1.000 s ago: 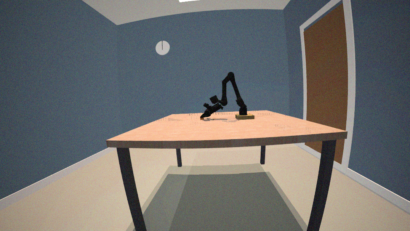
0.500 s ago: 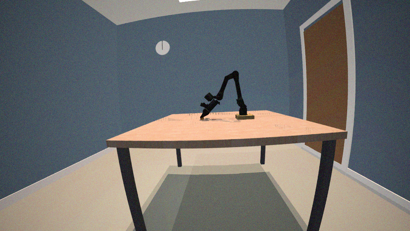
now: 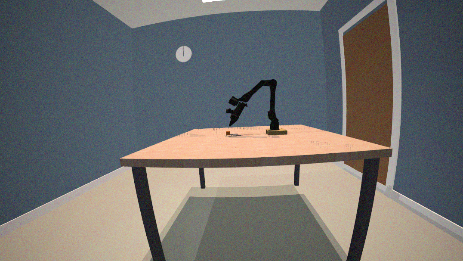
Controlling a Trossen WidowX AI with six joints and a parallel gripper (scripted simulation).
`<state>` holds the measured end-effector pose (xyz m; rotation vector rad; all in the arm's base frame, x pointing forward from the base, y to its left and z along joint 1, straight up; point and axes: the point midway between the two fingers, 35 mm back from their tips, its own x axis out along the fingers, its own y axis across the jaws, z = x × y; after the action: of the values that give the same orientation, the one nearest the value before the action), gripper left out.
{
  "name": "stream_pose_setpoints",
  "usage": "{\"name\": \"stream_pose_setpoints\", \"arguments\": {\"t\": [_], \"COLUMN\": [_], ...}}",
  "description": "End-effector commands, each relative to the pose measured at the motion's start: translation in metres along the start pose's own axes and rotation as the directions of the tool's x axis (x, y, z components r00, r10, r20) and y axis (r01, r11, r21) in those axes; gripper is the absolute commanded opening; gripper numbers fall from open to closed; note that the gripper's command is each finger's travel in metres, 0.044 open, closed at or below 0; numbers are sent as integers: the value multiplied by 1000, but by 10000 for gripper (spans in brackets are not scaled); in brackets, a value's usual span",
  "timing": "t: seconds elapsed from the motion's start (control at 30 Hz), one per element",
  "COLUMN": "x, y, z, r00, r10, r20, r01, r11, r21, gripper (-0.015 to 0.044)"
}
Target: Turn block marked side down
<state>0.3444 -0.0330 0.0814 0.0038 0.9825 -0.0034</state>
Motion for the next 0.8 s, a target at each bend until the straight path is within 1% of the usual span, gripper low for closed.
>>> {"name": "stream_pose_setpoints", "arguments": {"t": [0.0, 0.1, 0.3, 0.6, 0.77], "x": [-9, -8, -4, -5, -5], "y": [0, -1, -1, -2, -2], "z": [1, 7, 27, 46, 47], "r00": [1000, 998, 969, 864, 853], "r10": [-7, -6, -4, -8, -8], "r20": [-13, -59, -246, -504, -522], "r01": [7, 6, 4, 6, 7], "r11": [1000, 1000, 1000, 1000, 1000], "r21": [-6, -4, 0, -4, -5], "gripper": [440, 440, 440, 440, 440]}}
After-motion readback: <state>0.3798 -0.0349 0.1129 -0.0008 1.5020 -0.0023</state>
